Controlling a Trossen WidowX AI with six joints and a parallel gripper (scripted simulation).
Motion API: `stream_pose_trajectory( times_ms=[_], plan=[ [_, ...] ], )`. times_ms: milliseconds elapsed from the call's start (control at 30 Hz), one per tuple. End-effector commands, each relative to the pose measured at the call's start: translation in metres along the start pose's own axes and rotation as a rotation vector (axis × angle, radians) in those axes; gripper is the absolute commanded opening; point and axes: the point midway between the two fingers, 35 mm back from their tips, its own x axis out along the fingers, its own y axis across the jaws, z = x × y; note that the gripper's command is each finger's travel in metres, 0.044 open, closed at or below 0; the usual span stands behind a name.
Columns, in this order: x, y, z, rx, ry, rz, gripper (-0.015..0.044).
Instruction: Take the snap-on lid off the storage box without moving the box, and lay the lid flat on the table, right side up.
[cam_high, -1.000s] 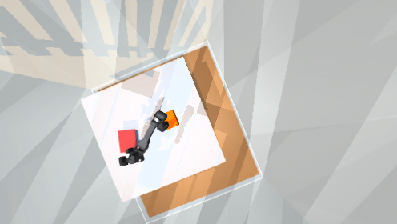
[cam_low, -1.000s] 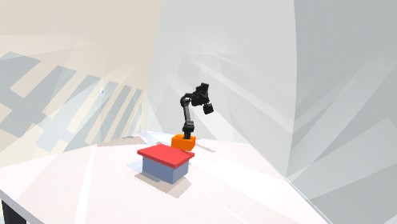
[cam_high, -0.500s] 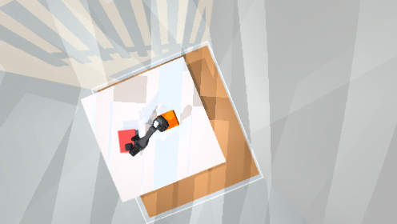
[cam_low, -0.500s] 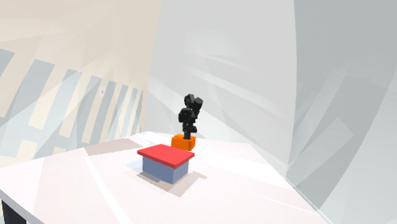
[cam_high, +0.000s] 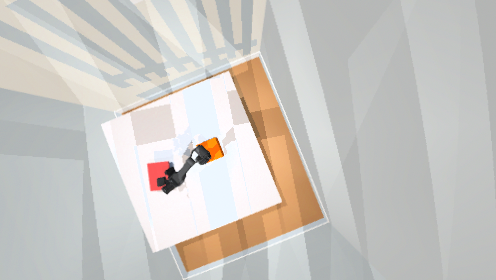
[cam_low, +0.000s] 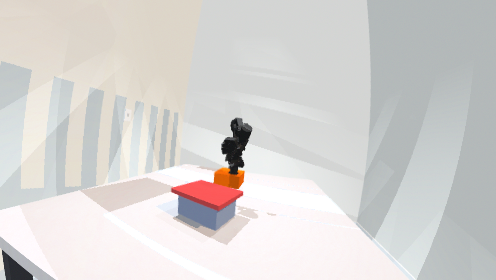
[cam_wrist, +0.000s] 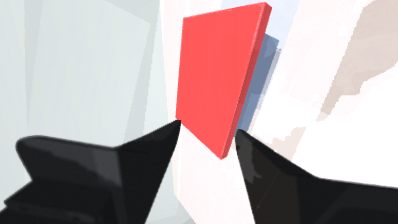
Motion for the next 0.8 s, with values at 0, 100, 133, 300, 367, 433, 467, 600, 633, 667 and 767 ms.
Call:
stream_pose_trajectory(
  times_ms=[0, 100, 133, 300, 367, 433, 467, 600, 633, 667, 767],
  plan=[
    [0.008, -0.01, 0.002, -0.012, -0.014, -0.008, 0.0235],
    [0.031, -0.037, 0.003, -0.012, -0.014, -0.009, 0.0235],
    [0.034, -0.043, 0.004, -0.012, -0.014, -0.009, 0.0235],
    [0.035, -0.044, 0.004, -0.012, -0.014, -0.009, 0.0235],
    [0.036, -0.044, 0.004, -0.012, -0.014, -0.009, 0.0235],
    [0.038, -0.044, 0.003, -0.012, -0.014, -0.009, 0.0235],
    [0.039, -0.044, 0.003, -0.012, -0.014, -0.009, 0.0235],
    [0.045, -0.044, 0.003, -0.012, -0.014, -0.009, 0.0235],
    [0.047, -0.043, 0.003, -0.012, -0.014, -0.009, 0.0235],
    [0.048, -0.043, 0.002, -0.012, -0.014, -0.009, 0.0235],
    [0.053, -0.043, 0.002, -0.012, -0.014, -0.009, 0.0235]
  ],
)
